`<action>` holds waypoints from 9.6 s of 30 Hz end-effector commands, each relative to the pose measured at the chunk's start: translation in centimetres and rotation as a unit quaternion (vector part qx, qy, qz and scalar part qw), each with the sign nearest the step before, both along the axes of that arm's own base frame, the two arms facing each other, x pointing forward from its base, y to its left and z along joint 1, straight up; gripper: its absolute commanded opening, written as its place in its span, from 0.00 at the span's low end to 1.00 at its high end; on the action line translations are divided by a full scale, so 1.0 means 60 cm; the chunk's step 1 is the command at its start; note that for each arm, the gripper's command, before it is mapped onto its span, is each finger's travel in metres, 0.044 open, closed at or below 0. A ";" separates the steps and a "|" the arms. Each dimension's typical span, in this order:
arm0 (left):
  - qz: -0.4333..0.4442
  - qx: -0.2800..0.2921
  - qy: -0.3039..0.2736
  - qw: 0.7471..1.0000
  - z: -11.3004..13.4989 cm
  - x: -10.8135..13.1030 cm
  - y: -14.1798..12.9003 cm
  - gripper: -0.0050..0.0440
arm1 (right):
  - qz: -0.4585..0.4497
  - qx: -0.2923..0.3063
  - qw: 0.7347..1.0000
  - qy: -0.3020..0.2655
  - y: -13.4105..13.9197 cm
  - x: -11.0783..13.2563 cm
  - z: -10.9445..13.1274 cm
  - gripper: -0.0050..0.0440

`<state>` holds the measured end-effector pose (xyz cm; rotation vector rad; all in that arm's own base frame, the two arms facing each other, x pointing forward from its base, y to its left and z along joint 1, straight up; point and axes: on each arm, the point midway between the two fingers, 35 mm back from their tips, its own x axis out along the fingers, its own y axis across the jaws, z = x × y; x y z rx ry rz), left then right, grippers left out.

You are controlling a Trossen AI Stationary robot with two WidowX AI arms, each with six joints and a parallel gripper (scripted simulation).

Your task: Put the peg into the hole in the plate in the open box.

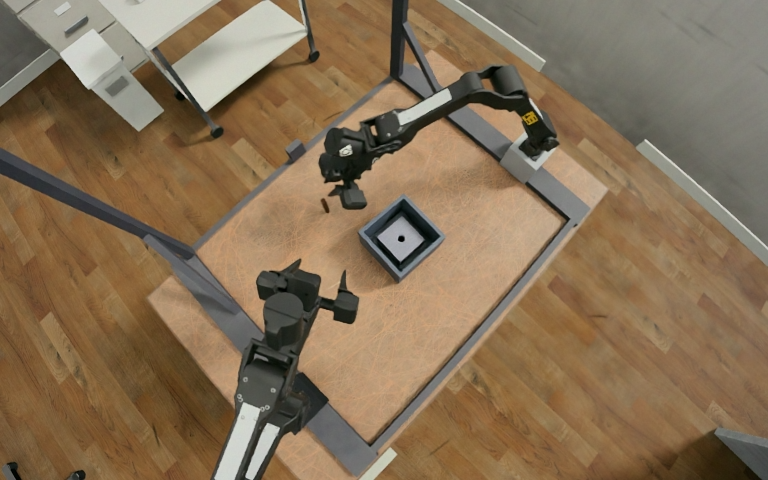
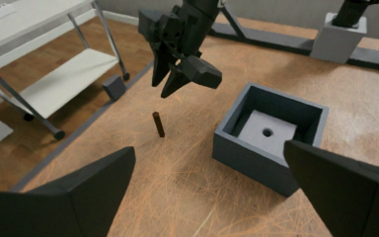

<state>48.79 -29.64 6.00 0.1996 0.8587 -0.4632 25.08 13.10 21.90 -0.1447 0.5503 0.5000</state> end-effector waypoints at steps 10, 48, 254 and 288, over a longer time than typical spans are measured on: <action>0.013 0.032 0.058 0.998 0.006 0.044 -0.019 0.45 | 0.000 0.005 1.000 -0.009 0.001 0.001 0.013 1.00; 0.010 0.052 0.091 0.994 -0.085 0.061 -0.024 0.45 | 0.000 0.005 1.000 -0.009 0.001 0.001 0.013 1.00; 0.061 0.059 0.107 0.991 0.011 -0.095 0.343 1.00 | -0.150 0.002 0.989 -0.008 -0.159 -0.070 0.090 1.00; 0.139 0.060 0.146 0.978 0.043 -0.105 0.332 1.00 | -0.150 0.002 0.989 -0.008 -0.159 -0.070 0.090 1.00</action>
